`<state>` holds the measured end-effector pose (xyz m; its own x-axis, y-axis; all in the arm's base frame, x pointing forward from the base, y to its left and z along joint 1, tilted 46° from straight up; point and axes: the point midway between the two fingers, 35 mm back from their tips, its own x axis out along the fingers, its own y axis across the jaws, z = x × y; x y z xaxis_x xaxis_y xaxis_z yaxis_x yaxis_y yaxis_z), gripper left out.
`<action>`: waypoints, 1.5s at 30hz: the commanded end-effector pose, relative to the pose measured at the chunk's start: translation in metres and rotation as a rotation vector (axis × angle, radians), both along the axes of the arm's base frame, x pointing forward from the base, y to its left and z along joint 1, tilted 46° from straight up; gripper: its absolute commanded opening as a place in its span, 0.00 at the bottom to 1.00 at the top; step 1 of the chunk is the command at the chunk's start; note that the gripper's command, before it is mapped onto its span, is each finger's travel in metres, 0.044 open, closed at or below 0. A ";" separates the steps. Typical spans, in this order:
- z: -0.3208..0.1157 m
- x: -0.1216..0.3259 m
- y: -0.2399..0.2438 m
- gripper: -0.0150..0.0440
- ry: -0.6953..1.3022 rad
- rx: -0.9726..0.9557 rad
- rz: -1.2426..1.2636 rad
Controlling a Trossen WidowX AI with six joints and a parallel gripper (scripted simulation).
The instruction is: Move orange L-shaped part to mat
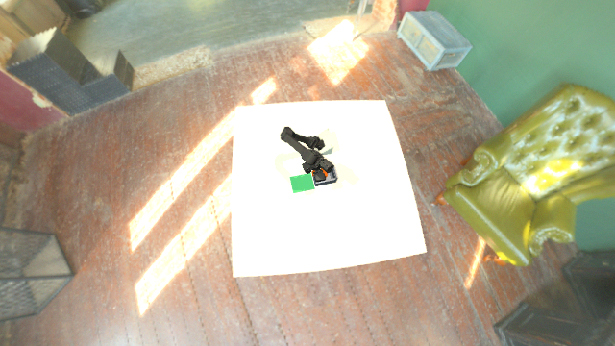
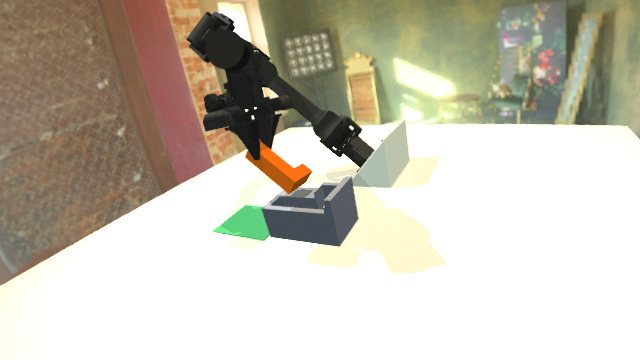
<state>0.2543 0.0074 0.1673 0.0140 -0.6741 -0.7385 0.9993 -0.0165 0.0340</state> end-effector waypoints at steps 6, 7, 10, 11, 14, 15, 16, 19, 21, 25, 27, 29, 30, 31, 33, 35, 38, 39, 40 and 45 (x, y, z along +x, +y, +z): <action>0.001 0.000 -0.001 0.25 0.003 -0.005 0.005; 0.001 0.000 -0.001 0.25 0.003 -0.005 0.005; 0.001 0.000 -0.001 0.25 0.003 -0.005 0.005; 0.001 0.000 -0.001 0.25 0.003 -0.005 0.005; 0.001 0.000 -0.001 0.25 0.003 -0.005 0.005; 0.001 0.000 -0.001 0.25 0.003 -0.005 0.005; 0.001 0.000 -0.001 0.25 0.003 -0.005 0.005; 0.001 0.000 -0.001 0.25 0.003 -0.005 0.005; 0.001 0.000 -0.001 0.25 0.003 -0.005 0.005; 0.001 0.000 -0.001 0.25 0.000 0.000 0.000; 0.002 0.000 -0.003 0.25 0.000 0.001 0.000; 0.004 0.000 -0.006 0.25 0.000 0.001 0.001; 0.005 0.000 -0.007 0.25 0.000 0.001 0.001; 0.006 0.001 -0.008 0.25 0.000 0.001 0.001; 0.007 0.001 -0.011 0.25 0.000 0.001 0.001; 0.009 0.001 -0.013 0.25 0.000 0.001 0.001; 0.012 0.001 -0.017 0.25 0.001 0.001 0.000; 0.013 0.001 -0.019 0.25 0.001 0.001 0.000; 0.013 0.001 -0.020 0.25 0.001 0.001 0.000; 0.018 0.000 -0.027 0.25 0.002 0.000 -0.001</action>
